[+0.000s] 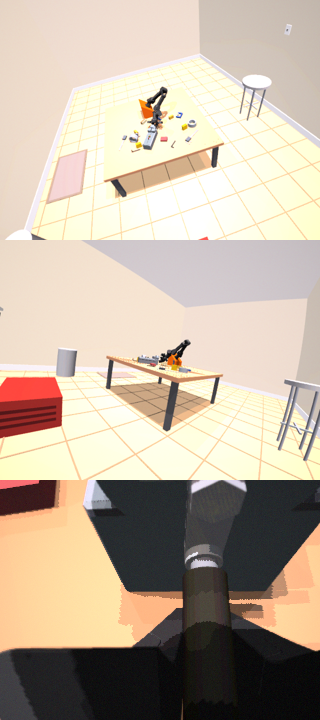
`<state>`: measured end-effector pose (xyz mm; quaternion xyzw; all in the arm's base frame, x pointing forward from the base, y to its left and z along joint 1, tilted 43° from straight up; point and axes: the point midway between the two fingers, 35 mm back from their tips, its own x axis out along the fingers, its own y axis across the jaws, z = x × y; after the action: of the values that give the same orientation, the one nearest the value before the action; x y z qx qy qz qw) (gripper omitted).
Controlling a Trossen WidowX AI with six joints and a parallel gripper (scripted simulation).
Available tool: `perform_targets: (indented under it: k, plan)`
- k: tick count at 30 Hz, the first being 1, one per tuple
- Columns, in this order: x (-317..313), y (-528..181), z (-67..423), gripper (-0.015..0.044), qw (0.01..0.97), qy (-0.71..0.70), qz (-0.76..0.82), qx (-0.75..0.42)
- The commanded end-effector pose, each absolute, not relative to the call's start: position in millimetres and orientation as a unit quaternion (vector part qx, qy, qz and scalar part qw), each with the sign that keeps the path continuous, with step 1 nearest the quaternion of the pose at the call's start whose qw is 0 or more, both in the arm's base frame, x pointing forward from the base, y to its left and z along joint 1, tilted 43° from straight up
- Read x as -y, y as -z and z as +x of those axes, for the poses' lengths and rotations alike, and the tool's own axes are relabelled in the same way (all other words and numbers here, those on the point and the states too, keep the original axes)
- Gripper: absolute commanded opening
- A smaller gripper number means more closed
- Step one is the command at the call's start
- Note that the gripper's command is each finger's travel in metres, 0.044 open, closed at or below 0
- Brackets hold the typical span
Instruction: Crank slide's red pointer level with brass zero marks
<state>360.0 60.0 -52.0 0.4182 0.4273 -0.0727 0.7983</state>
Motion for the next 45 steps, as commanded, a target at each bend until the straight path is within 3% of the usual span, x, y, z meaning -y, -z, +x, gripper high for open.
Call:
perform_targets:
  k: [1, 45]
  plan:
    - [-54.4, 57.6, 355.4, 0.0, 0.796, 0.085, 0.416, -0.432]
    - [-50.6, 58.7, 353.3, 0.0, 0.796, 0.085, 0.416, -0.432]
